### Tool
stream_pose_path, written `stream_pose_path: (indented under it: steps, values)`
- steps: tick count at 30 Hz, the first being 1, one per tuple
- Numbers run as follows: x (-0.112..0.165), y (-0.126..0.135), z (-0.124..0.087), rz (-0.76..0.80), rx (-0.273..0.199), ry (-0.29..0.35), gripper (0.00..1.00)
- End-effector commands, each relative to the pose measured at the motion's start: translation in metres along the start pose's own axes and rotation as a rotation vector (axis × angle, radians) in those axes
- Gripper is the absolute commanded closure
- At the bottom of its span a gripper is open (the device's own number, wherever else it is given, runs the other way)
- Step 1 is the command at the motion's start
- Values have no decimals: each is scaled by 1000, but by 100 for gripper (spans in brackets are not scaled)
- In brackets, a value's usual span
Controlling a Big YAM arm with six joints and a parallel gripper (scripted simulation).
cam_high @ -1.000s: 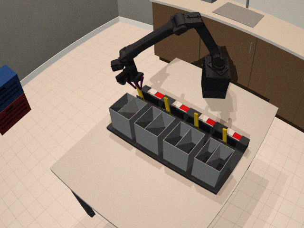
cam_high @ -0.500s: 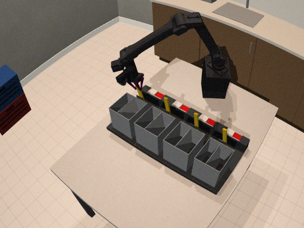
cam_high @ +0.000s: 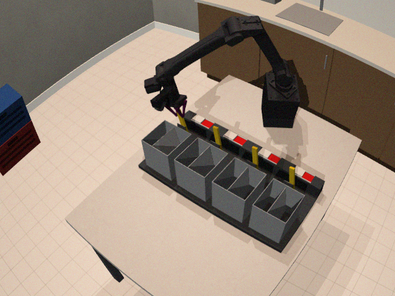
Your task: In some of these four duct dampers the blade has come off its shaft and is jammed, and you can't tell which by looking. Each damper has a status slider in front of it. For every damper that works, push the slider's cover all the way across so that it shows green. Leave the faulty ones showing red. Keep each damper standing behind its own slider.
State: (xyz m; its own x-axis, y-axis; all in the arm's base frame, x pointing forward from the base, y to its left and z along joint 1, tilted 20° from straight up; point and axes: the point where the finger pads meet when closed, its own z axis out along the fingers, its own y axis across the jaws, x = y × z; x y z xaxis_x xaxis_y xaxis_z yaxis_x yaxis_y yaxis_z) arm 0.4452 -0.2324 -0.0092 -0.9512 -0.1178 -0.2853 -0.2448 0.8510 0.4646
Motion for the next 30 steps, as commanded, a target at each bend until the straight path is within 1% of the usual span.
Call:
stream_pose_path:
  steps: [1, 20, 21, 30]
  values:
    - [-3, -1, -2, 3, 7, -10, 64]
    - [-3, -1, -2, 3, 7, -10, 64]
    - [-3, -1, -2, 3, 7, -10, 83]
    - [-2, -1, -2, 4, 6, -8, 83]
